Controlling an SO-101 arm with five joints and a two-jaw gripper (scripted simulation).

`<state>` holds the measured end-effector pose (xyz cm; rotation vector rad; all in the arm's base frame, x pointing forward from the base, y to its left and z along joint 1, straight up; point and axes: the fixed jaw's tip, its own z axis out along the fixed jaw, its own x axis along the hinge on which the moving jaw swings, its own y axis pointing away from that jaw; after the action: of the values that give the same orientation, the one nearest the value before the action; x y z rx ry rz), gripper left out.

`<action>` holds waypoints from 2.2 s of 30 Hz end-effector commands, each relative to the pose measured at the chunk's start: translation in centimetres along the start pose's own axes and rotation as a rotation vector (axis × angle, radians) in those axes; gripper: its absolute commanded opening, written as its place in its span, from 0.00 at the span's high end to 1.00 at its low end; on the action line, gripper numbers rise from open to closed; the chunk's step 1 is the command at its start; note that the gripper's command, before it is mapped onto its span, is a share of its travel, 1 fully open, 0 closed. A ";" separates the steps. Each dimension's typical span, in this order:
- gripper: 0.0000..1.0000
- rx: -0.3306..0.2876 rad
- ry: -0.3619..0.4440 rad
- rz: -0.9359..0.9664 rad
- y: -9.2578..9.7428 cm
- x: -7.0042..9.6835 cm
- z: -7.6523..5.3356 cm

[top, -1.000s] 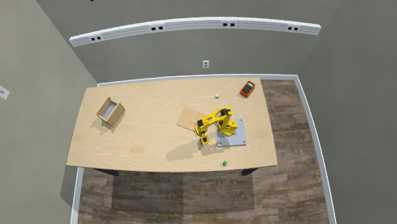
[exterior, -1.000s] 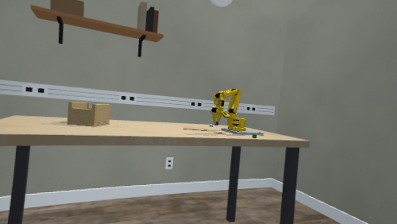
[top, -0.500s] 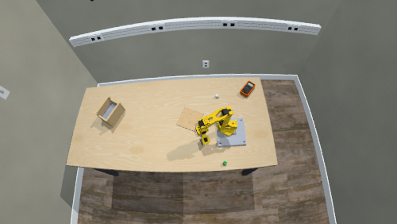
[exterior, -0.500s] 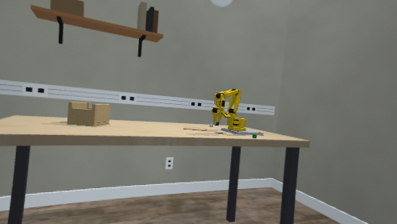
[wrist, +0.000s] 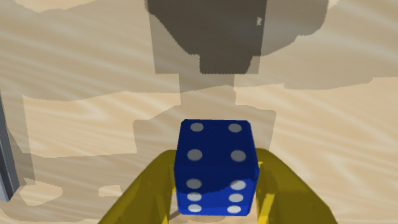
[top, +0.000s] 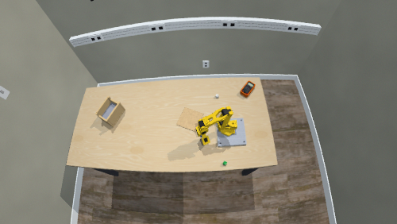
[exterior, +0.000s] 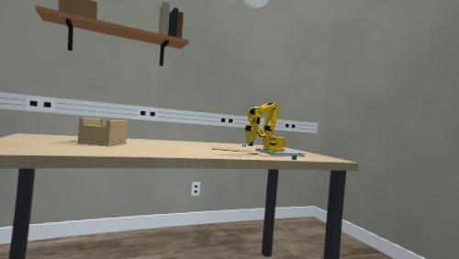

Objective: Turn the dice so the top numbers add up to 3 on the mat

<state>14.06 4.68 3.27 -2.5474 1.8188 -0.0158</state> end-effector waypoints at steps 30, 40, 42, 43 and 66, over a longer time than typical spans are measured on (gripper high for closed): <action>1.00 -0.005 -0.002 0.000 0.2 -0.1 1.3; 1.00 -0.005 -0.002 0.000 0.2 -0.1 1.5; 1.00 -0.005 -0.002 0.000 0.2 -0.1 1.6; 1.00 -0.005 -0.002 0.000 0.2 -0.1 1.6; 1.00 -0.005 -0.002 0.000 0.2 -0.1 2.6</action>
<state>14.18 4.71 1.12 -2.5402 1.8136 -0.0257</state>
